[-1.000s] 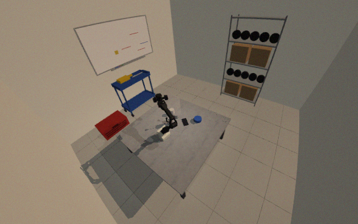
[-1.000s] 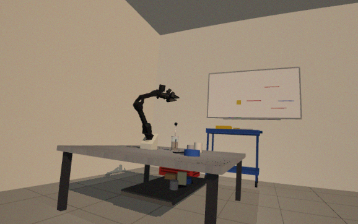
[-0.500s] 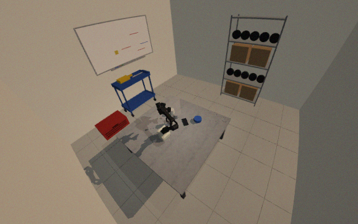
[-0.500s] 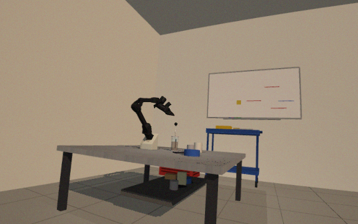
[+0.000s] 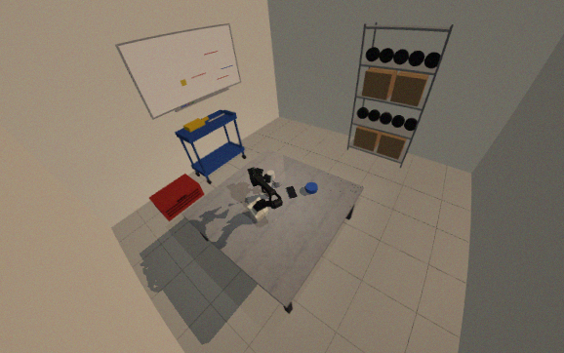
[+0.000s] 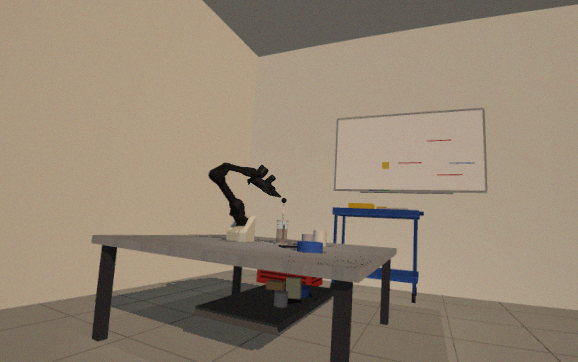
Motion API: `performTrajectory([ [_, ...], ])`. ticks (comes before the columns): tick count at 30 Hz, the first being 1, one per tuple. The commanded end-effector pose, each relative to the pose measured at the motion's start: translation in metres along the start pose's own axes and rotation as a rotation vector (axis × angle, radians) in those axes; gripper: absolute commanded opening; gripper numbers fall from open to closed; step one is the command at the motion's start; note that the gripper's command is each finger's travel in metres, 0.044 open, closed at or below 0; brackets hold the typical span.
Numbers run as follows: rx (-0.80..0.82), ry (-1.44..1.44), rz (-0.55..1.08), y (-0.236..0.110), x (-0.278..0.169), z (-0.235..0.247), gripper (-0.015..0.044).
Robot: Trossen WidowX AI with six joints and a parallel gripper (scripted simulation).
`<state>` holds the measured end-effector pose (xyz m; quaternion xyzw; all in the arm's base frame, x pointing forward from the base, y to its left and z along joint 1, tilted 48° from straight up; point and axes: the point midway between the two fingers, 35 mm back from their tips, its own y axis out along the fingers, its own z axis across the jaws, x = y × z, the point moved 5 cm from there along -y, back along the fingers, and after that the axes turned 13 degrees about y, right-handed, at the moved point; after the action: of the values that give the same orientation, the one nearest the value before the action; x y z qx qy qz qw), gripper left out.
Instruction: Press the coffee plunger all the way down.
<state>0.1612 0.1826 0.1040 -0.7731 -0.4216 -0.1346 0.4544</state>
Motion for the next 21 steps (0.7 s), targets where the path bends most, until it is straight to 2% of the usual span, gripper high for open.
performTrajectory([
  [1,-0.004,-0.003,-0.001,0.005,-0.002,-0.001,0.0440],
  [21,-0.004,-0.003,-0.003,0.037,-0.002,-0.002,0.0440],
])
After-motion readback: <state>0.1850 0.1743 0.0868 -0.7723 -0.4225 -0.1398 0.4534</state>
